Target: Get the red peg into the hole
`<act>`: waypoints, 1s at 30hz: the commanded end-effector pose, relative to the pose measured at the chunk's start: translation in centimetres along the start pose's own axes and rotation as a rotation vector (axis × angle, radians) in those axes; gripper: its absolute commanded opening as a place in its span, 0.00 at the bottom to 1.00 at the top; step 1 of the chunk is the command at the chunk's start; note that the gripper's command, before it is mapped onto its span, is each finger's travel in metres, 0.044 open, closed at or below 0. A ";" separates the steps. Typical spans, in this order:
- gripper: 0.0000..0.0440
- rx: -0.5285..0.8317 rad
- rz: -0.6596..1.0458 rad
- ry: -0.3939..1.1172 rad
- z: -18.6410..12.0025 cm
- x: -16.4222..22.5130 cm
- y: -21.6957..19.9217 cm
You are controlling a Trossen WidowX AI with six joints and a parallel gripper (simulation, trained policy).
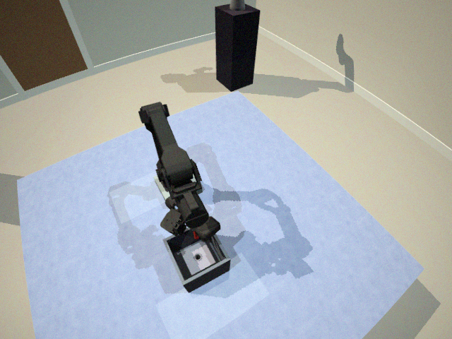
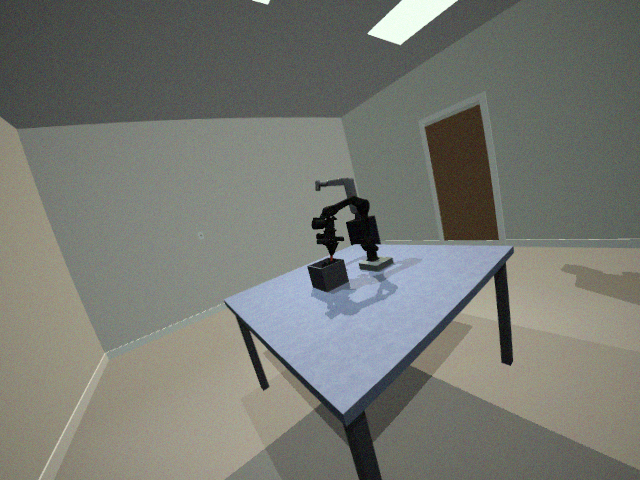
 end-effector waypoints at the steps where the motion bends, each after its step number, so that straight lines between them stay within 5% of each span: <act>1: 0.00 0.018 -0.004 0.012 1.0 -0.6 0.2; 30: 0.00 0.060 -0.084 0.083 9.6 -3.2 1.6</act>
Point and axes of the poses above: the point midway between the two fingers, 35 mm back from their tips, its own z axis out along the fingers, its own y axis across the jaws, x = y × z, the point moved 5 cm from there along -z, back along the fingers, and after that the axes turned 4 degrees about -z, right-handed, at the moved point
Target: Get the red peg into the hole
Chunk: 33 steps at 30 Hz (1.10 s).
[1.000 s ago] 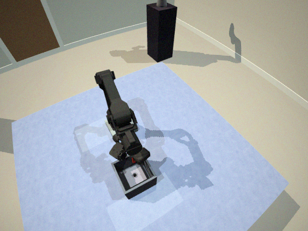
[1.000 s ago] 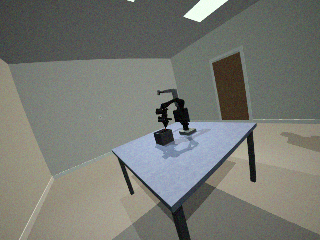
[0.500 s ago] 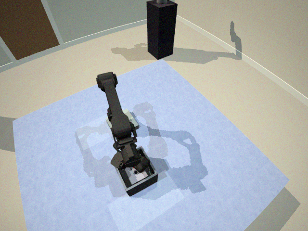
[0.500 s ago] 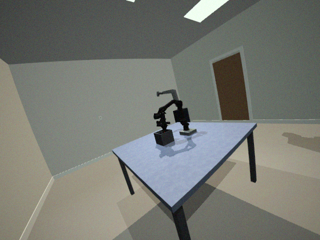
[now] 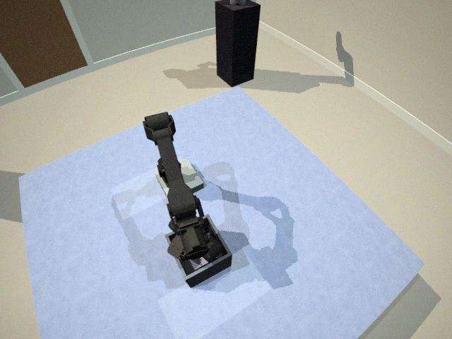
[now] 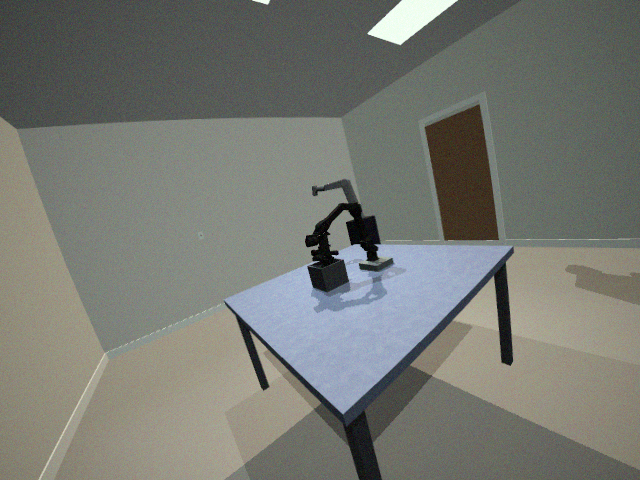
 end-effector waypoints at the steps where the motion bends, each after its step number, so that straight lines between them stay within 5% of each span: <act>1: 0.00 0.016 -0.018 0.012 1.1 -0.1 0.0; 8: 0.22 0.045 -0.044 0.024 1.9 -0.2 0.2; 21: 0.14 0.050 -0.017 0.135 1.7 1.1 0.5; 33: 0.21 0.070 -0.003 0.178 1.8 2.1 0.6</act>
Point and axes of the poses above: the point midway between the two fingers, 35 mm back from their tips, its own z axis out along the fingers, its own y axis across the jaws, x = y × z, the point moved 5 cm from there along -z, back along the fingers, and after that the axes turned 4 degrees about -z, right-handed, at the moved point
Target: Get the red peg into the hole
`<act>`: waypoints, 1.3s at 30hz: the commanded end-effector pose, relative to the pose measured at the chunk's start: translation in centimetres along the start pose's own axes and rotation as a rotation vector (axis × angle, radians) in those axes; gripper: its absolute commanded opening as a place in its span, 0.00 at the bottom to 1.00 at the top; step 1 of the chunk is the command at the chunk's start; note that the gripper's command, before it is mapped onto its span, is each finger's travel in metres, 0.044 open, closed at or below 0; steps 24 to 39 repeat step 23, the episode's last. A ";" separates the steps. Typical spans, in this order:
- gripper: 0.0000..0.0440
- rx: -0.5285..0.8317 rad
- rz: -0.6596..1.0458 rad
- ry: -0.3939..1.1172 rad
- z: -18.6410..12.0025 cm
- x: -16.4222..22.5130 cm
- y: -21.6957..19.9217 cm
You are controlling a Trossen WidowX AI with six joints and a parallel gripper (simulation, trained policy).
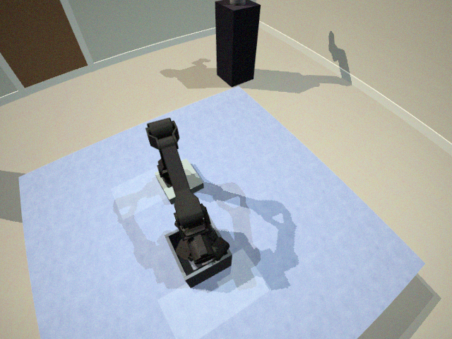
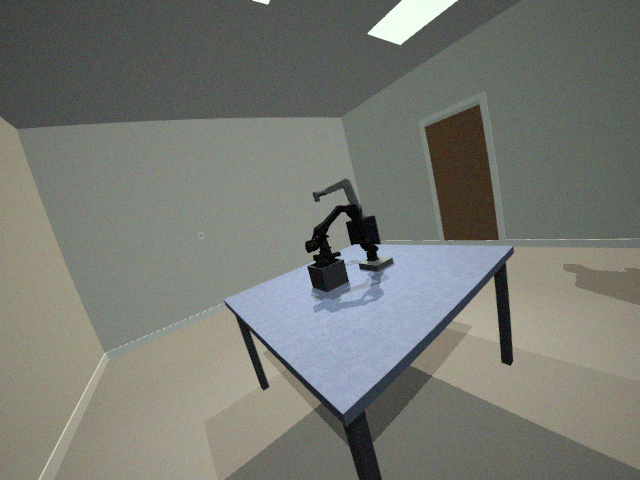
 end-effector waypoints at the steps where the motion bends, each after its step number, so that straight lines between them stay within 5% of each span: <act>1: 0.20 0.009 0.010 0.017 0.1 0.3 0.1; 39: 0.21 0.055 0.037 0.071 -0.3 2.3 -0.2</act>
Point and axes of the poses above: the point midway between the two fingers, 35 mm back from their tips, its own z axis out along the fingers, its own y axis across the jaws, x = y × z, the point moved 5 cm from there along -z, back along the fingers, and after that the axes turned 4 degrees about -z, right-handed, at the moved point
